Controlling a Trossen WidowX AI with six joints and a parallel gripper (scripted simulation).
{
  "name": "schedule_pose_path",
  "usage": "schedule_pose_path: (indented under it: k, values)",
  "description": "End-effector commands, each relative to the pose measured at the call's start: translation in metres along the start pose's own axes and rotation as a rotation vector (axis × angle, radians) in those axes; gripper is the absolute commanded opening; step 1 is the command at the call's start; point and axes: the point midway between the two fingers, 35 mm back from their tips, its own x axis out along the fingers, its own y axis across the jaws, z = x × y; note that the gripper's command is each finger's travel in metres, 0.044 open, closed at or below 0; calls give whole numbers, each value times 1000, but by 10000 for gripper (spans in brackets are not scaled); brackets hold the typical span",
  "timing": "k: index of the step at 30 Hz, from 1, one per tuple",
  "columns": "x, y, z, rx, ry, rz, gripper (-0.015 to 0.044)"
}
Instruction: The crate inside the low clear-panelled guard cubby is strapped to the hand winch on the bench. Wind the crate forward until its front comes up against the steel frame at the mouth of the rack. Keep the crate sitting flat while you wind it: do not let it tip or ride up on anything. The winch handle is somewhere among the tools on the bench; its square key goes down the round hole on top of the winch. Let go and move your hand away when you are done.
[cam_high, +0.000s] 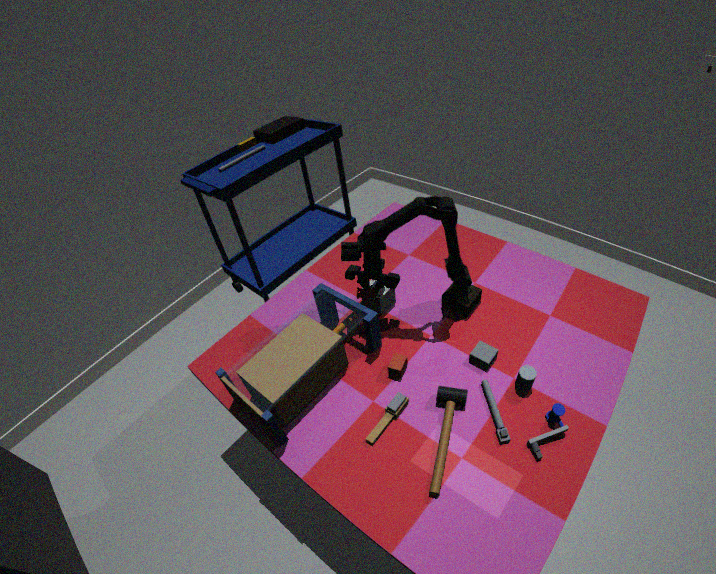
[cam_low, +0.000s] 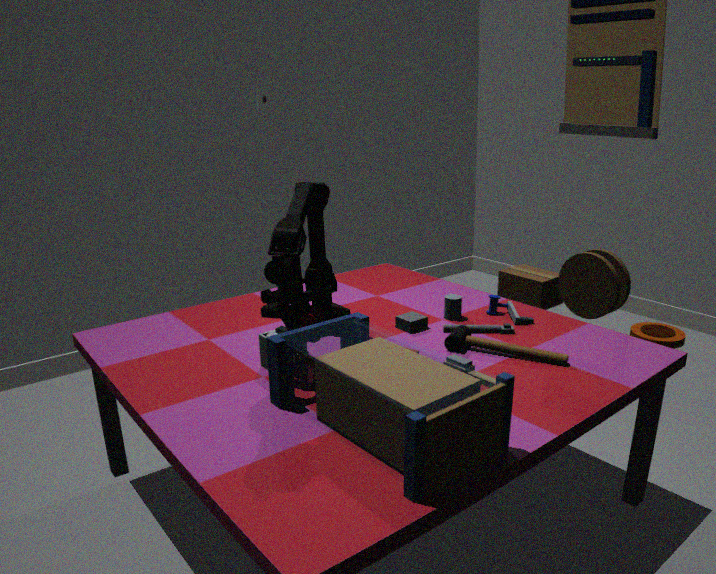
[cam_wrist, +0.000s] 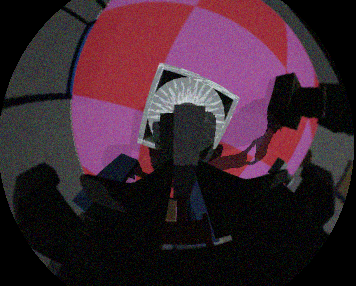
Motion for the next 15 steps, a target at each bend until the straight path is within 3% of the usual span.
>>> schedule_pose_path:
  k: [1, 15]
  values:
    - [2, -1, 1, -9, 1, -1, 0]
    - [8, -1, 1, 2, 0, 0, 0]
